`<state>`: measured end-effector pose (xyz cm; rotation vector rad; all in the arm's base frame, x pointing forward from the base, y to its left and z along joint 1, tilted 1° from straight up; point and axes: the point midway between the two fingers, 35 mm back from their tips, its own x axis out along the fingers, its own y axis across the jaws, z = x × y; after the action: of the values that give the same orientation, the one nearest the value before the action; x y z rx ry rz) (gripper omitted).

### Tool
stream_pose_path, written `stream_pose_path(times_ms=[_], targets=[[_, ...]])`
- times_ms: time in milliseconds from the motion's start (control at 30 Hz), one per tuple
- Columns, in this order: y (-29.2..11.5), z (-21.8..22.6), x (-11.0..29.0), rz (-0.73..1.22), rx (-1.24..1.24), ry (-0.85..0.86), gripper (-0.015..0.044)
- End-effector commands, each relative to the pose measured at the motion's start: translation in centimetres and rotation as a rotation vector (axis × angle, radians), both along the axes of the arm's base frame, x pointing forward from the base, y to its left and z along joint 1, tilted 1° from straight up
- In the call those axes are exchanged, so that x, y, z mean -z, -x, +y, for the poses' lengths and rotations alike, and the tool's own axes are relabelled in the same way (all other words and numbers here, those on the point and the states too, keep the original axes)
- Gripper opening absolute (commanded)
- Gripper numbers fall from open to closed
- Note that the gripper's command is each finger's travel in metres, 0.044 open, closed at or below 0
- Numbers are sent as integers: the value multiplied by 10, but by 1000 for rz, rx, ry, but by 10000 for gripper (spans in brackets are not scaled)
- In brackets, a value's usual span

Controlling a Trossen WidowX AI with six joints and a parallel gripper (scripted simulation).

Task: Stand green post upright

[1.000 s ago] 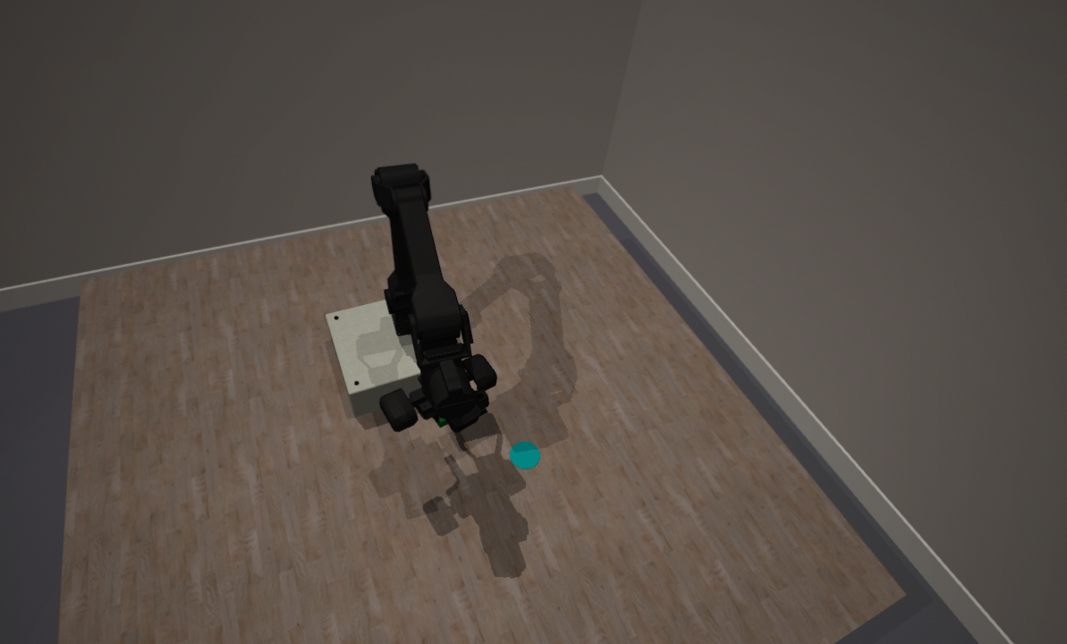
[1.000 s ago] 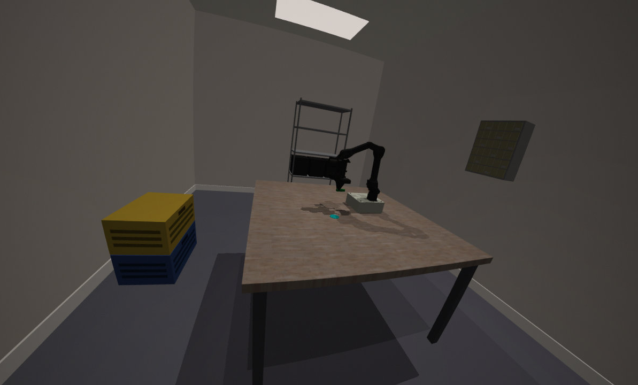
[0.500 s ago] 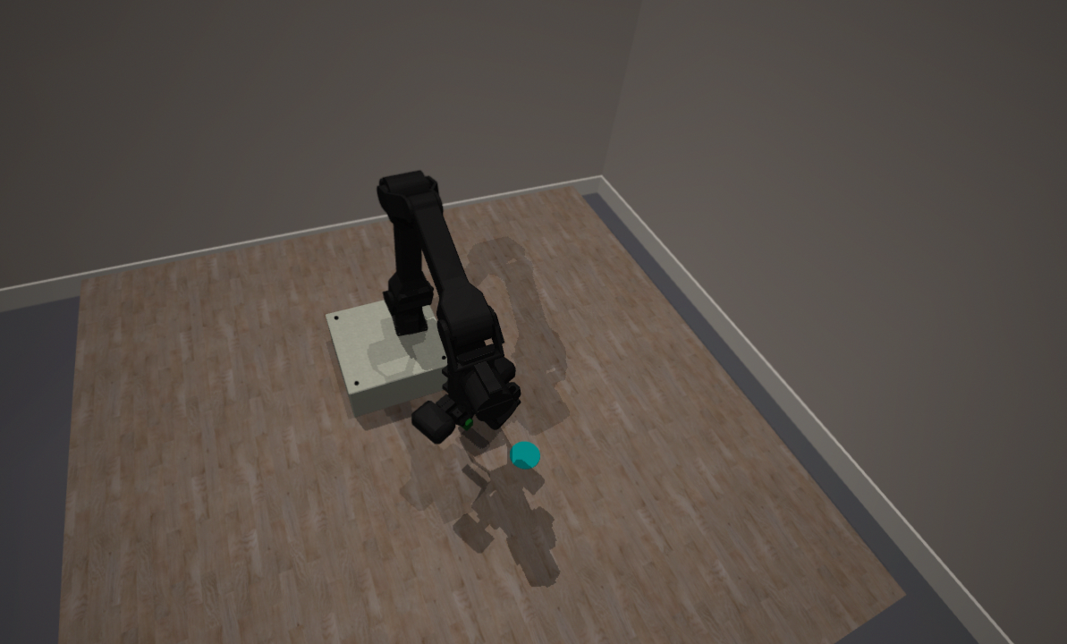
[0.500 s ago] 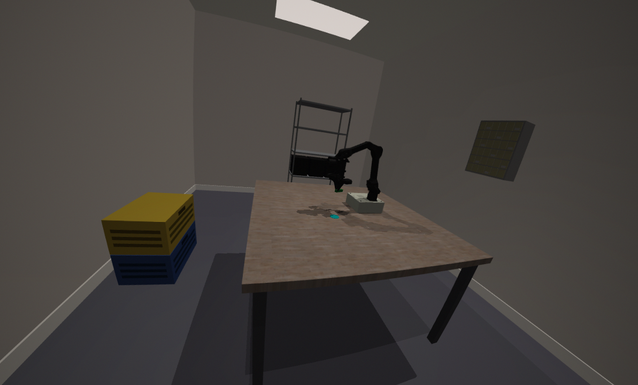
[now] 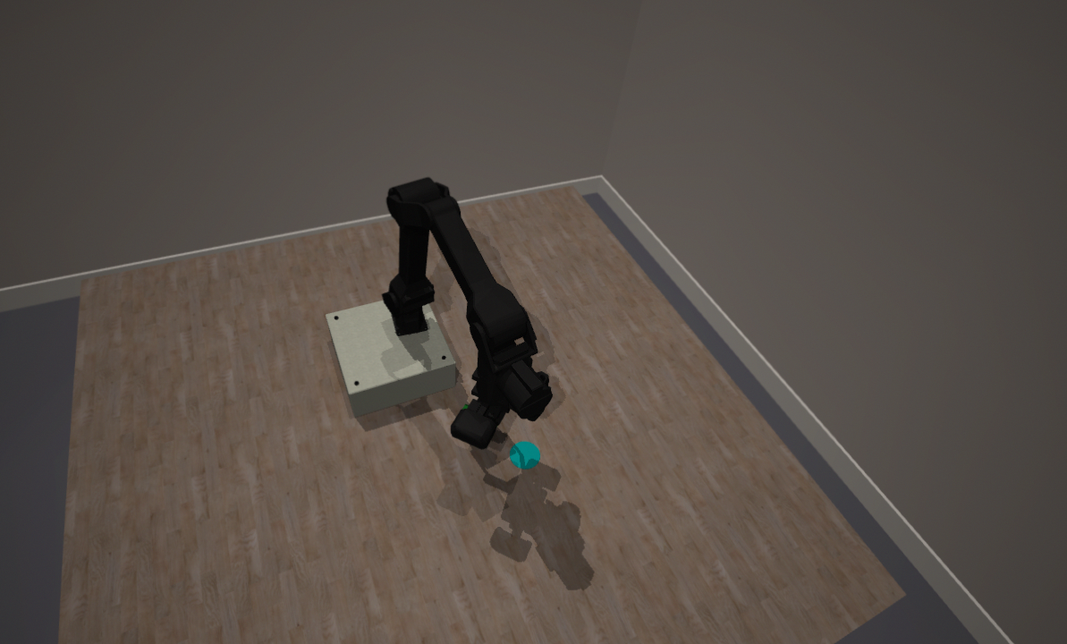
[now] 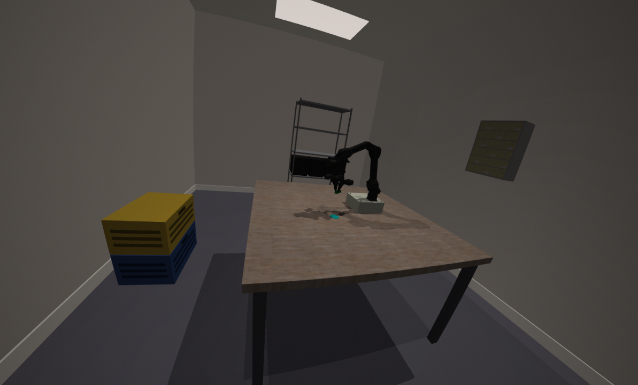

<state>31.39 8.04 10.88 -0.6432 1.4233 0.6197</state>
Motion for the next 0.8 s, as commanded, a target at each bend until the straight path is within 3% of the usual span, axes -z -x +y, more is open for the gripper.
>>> stream_pose_path(times_ms=[0,767], targets=[[-3,12,0,4,-79,8,23],[-9,74,-2,0,-449,22,23]])
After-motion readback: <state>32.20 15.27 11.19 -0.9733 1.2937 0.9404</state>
